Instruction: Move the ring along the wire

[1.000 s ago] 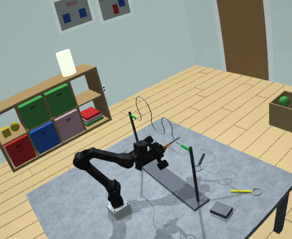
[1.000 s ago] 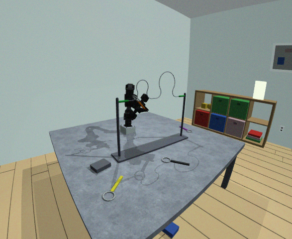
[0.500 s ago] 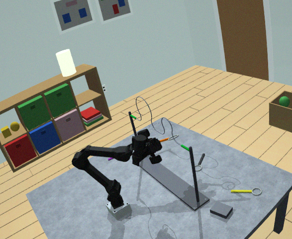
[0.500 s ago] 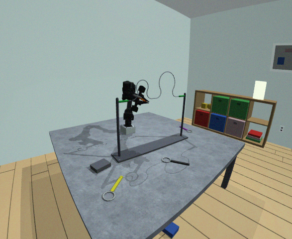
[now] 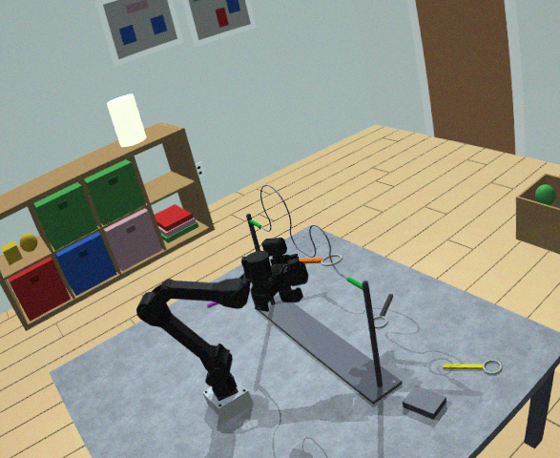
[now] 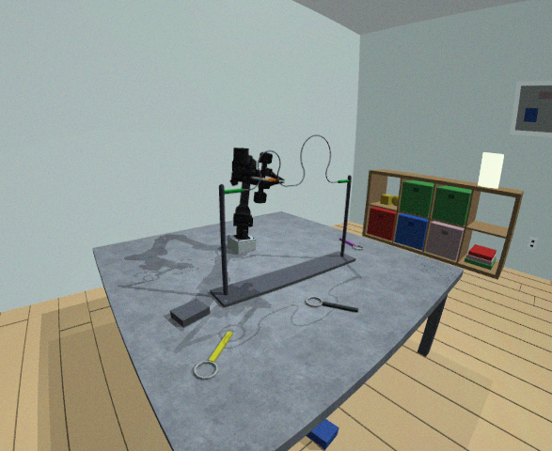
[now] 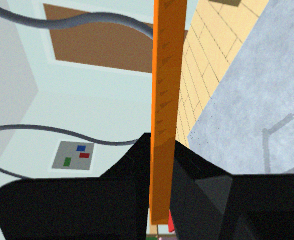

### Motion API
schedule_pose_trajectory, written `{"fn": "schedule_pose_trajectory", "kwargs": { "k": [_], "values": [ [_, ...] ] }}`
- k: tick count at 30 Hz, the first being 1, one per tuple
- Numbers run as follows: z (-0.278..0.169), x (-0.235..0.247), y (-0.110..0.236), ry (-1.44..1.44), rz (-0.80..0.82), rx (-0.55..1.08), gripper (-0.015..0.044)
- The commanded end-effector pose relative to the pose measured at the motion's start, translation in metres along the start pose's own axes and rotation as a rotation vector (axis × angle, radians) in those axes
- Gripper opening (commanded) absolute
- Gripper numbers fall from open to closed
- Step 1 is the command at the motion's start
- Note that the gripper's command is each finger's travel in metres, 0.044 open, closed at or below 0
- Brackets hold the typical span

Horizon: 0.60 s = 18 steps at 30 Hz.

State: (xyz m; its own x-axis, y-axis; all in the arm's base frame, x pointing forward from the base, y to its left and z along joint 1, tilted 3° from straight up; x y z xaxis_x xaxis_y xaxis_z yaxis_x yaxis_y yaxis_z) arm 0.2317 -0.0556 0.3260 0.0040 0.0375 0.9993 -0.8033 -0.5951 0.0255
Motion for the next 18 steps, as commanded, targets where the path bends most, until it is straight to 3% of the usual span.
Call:
{"fn": "schedule_pose_trajectory", "kwargs": {
  "k": [1,18],
  "values": [
    [-0.002,0.01,0.0,-0.063,0.04,0.007,-0.015],
    [0.003,0.049,0.005,-0.327,0.185,0.02,-0.015]
  ]
}}
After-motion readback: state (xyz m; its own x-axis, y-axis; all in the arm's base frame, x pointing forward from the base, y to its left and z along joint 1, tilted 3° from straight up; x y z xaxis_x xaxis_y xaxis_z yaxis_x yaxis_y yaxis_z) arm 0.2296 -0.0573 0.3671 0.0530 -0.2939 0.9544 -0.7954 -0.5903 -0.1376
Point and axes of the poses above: the point midway between the two fingers, 35 mm back from their tips, its own y axis back along the fingers, its own x axis across the jaws, z = x × y, the point moved 8 cm from there along y, back along the fingers, and after that the axes turned 5 degrees about -y, right-handed, at the moved point
